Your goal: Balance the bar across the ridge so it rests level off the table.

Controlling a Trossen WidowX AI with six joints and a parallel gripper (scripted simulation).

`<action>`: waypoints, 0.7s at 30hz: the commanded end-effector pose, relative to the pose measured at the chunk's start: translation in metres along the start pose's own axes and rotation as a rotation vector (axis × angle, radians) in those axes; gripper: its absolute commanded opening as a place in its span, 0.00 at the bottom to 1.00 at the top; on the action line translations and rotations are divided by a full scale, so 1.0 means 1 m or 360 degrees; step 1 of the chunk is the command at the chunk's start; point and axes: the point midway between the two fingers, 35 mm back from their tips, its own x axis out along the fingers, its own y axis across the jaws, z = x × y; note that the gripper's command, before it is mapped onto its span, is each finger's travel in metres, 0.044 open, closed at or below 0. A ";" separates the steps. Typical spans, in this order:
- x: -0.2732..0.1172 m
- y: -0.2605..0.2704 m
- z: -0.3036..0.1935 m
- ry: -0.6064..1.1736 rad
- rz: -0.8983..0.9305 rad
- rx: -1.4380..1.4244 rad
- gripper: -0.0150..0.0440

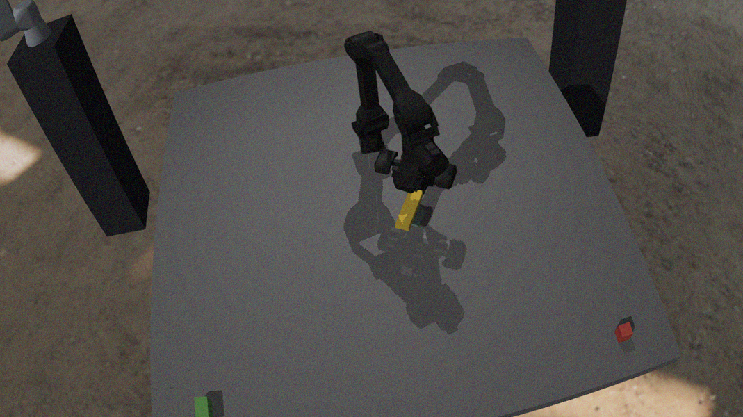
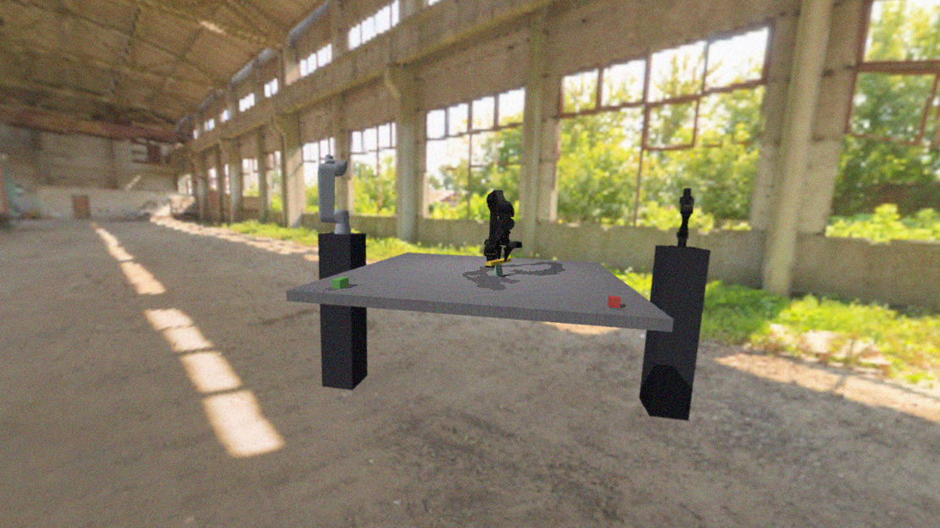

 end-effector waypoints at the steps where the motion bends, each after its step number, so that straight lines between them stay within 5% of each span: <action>1: 0.001 -0.001 0.000 0.0002 -0.0004 -0.0005 0.25; 21: 0.003 -0.001 0.000 0.0002 -0.0004 -0.0005 0.25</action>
